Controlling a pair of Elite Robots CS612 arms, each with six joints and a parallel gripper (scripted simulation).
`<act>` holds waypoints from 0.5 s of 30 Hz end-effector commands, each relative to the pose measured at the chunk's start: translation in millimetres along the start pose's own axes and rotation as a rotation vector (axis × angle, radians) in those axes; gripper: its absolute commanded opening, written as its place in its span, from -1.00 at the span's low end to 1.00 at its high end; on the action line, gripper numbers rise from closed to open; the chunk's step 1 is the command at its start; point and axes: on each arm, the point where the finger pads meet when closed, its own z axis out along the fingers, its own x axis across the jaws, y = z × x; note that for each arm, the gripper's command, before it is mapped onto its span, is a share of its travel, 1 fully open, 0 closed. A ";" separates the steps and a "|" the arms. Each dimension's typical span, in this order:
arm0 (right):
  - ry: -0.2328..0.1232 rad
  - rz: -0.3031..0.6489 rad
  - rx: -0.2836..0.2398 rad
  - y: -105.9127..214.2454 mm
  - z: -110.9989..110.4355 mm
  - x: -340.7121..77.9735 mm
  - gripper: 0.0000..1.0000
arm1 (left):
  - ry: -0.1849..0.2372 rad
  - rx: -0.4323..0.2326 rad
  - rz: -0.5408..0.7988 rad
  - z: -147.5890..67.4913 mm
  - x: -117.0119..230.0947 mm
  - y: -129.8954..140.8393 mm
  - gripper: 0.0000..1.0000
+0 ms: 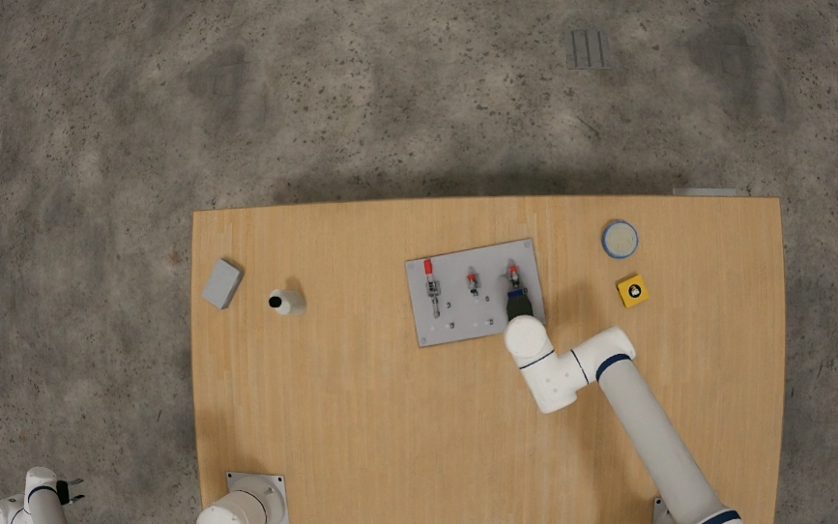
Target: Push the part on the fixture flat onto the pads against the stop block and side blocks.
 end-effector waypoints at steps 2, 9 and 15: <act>-0.001 0.000 0.002 -0.9 -1.2 -0.3 -1.00 | 0.000 -0.002 0.000 -0.9 -0.2 0.7 1.00; -0.001 0.000 0.002 -4.3 -1.2 -0.3 -1.00 | 0.000 -0.002 0.000 -0.9 -0.2 0.7 1.00; -0.001 0.000 0.002 -4.7 -1.2 -0.3 -1.00 | 0.000 -0.002 0.000 -0.9 -0.2 0.7 1.00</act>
